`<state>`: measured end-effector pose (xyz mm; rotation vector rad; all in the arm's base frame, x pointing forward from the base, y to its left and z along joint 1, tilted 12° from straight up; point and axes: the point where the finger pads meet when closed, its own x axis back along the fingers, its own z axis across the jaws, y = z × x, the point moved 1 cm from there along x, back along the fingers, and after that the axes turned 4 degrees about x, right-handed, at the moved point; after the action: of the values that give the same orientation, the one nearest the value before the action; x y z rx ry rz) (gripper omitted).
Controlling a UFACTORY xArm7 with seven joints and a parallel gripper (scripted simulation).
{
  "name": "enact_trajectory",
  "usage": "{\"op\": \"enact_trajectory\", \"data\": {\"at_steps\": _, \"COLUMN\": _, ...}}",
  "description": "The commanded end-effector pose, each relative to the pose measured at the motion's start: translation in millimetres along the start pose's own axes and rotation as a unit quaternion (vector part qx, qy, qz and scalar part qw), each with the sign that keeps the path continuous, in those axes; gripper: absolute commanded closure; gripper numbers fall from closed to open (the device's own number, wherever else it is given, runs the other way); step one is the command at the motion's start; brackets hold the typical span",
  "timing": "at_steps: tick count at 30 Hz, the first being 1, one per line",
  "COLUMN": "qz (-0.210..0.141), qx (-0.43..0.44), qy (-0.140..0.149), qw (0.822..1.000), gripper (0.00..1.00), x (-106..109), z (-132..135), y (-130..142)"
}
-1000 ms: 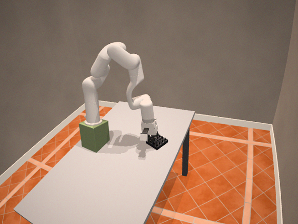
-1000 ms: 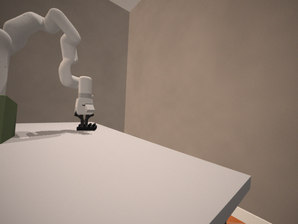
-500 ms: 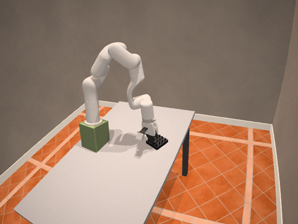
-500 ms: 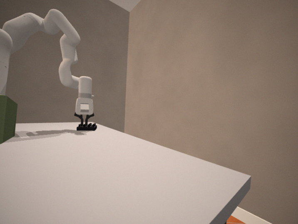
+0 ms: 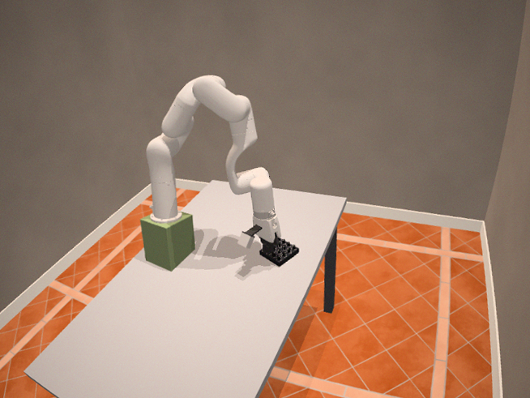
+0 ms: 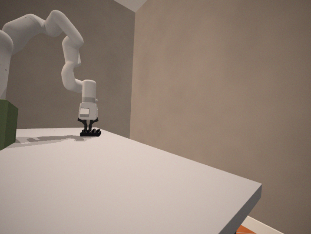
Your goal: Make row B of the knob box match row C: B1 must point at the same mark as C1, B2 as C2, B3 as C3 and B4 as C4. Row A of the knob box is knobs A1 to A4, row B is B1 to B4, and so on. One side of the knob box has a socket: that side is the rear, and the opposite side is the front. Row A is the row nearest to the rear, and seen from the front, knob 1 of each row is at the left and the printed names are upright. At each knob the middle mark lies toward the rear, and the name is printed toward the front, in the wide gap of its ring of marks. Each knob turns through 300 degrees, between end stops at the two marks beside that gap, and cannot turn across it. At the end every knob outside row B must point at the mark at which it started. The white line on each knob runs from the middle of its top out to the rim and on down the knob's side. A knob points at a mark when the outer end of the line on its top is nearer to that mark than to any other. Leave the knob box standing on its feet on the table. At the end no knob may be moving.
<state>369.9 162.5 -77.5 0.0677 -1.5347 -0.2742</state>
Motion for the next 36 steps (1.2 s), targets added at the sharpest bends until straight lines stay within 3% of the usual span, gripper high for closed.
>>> {"op": "enact_trajectory", "data": {"at_steps": 1, "qz": 0.001, "qx": -0.017, "qy": -0.001, "qw": 1.0, "gripper": 0.92, "x": 1.0, "z": -1.4, "y": 0.3}}
{"op": "enact_trajectory", "data": {"at_steps": 31, "qz": 0.001, "qx": -0.037, "qy": -0.001, "qw": 0.999, "gripper": 0.92, "x": 1.0, "z": -1.4, "y": 0.3}}
{"op": "enact_trajectory", "data": {"at_steps": 32, "qz": 0.001, "qx": -0.037, "qy": -0.001, "qw": 0.999, "gripper": 0.81, "x": 1.0, "z": -1.4, "y": 0.3}}
{"op": "enact_trajectory", "data": {"at_steps": 36, "qz": 0.001, "qx": -0.037, "qy": -0.001, "qw": 0.999, "gripper": 0.81, "x": 1.0, "z": -1.4, "y": 0.3}}
